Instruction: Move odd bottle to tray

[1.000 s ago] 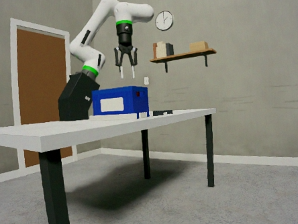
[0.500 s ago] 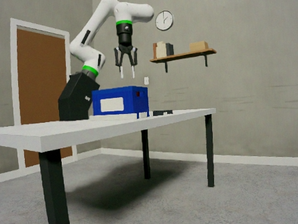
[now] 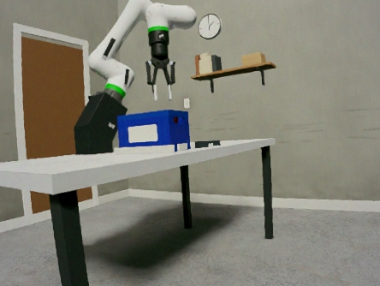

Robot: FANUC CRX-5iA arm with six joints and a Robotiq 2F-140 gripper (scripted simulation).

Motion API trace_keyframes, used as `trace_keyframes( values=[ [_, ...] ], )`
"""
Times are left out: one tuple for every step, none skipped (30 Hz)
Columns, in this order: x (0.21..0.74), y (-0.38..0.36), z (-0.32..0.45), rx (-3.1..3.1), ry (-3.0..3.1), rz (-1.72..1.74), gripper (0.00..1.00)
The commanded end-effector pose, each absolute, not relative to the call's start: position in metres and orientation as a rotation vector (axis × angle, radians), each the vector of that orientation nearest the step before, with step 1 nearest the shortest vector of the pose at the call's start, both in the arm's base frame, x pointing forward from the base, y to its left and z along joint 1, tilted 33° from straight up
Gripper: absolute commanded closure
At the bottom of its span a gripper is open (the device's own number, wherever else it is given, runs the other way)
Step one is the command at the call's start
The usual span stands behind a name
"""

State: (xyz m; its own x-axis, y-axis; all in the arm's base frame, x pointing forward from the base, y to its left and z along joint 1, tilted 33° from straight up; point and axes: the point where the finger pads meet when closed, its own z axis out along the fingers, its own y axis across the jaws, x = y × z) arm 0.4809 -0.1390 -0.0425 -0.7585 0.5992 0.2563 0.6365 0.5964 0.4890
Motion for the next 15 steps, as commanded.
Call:
trace_keyframes(
  values=[
    [0.481,-0.140,-0.042,-1.066,-2.750,-0.881,0.56],
    [0.481,-0.139,-0.043,-1.066,-2.750,-0.881,0.56],
    [0.481,-0.139,-0.043,-1.066,-2.750,-0.881,0.56],
    [0.482,-0.139,-0.044,-1.066,-2.750,-0.881,0.56],
    [0.482,-0.138,-0.044,-1.066,-2.750,-0.882,0.56],
    [0.482,-0.138,-0.045,-1.066,-2.750,-0.882,0.56],
    [0.482,-0.138,-0.046,-1.066,-2.750,-0.882,0.56],
    [0.482,-0.137,-0.046,-1.066,-2.750,-0.882,0.56],
    [0.482,-0.137,-0.047,-1.066,-2.750,-0.882,0.56],
    [0.483,-0.136,-0.048,-1.066,-2.750,-0.882,0.56],
    [0.483,-0.135,-0.049,-1.066,-2.750,-0.882,0.56],
    [0.483,-0.135,-0.050,-1.066,-2.750,-0.882,0.56],
    [0.483,-0.134,-0.051,-1.066,-2.750,-0.882,0.56],
    [0.483,-0.134,-0.052,-1.066,-2.750,-0.882,0.56],
    [0.484,-0.133,-0.053,-1.066,-2.750,-0.882,0.56]
  ],
)
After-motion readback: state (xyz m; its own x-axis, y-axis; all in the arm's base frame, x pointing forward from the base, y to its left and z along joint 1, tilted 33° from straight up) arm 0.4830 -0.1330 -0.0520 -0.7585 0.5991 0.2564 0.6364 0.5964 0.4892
